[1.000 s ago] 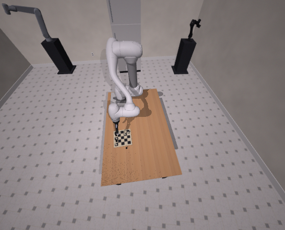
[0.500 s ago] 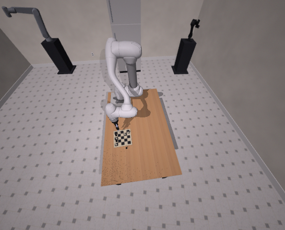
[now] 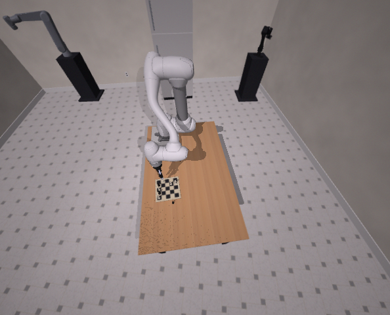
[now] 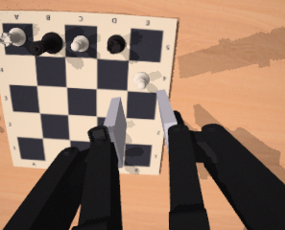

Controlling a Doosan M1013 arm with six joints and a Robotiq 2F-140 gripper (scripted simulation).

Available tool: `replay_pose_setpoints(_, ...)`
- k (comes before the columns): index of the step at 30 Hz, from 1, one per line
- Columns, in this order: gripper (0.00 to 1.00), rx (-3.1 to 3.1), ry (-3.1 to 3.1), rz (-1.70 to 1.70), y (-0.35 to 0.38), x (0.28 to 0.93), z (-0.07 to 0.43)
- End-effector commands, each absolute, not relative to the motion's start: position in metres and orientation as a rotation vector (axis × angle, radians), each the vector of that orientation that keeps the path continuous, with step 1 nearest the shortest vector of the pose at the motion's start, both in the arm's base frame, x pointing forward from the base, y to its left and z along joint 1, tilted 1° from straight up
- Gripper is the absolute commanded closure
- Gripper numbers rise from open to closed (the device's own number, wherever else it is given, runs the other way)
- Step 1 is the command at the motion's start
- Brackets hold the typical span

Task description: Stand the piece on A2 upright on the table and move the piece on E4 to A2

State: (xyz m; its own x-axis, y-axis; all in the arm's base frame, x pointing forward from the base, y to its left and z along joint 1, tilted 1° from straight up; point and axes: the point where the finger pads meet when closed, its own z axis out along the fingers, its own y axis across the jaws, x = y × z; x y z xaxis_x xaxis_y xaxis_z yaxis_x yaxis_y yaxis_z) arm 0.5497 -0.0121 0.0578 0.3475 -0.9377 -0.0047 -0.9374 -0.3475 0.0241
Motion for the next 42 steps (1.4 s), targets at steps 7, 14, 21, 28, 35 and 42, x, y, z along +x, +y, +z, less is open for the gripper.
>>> replay_pose_setpoints(7,0.80,2.565,-1.784,-0.028,-0.012,0.550,0.058)
replay_pose_setpoints(14,0.80,2.569,-1.780,-0.028,-0.012,0.550,0.055)
replay_pose_setpoints(21,0.80,2.572,-1.776,-0.028,-0.012,0.549,0.051)
replay_pose_setpoints(28,0.80,2.572,-1.776,-0.028,-0.013,0.549,0.042)
replay_pose_setpoints(35,0.80,2.572,-1.776,-0.028,-0.013,0.549,0.033)
replay_pose_setpoints(42,0.80,2.572,-1.776,-0.028,-0.013,0.548,0.023)
